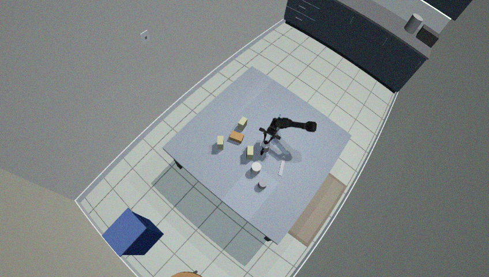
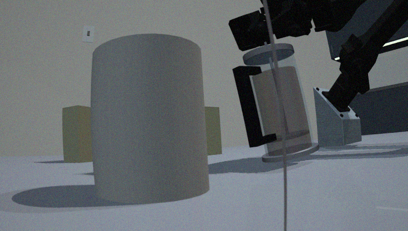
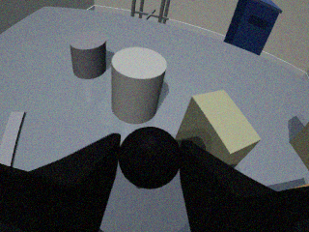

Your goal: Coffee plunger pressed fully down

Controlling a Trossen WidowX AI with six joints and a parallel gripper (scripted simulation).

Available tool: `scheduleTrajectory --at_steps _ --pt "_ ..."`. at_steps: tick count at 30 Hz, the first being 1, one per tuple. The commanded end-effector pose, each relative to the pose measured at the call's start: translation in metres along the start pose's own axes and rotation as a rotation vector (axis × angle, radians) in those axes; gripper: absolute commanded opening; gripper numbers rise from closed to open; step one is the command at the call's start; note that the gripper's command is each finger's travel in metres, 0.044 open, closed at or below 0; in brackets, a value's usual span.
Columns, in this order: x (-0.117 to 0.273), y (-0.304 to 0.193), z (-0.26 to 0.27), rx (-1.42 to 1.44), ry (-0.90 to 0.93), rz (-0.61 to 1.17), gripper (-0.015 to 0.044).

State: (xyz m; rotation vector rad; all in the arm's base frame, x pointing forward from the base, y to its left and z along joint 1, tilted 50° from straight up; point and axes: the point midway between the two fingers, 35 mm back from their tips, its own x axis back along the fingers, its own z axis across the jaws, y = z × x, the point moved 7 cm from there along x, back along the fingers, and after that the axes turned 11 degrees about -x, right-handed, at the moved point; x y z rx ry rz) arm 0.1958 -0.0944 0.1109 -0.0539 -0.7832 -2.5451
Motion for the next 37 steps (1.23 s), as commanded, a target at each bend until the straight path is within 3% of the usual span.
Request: scheduleTrajectory --at_steps 1,11,26,37 --pt "0.0 0.0 0.0 0.0 0.0 0.0 0.0176" --pt "0.0 0.0 0.0 0.0 0.0 0.0 0.0438" --pt "0.008 0.024 -0.003 -0.005 -0.047 -0.022 0.044" --pt "0.046 0.049 0.009 -0.02 -0.024 0.028 0.044"
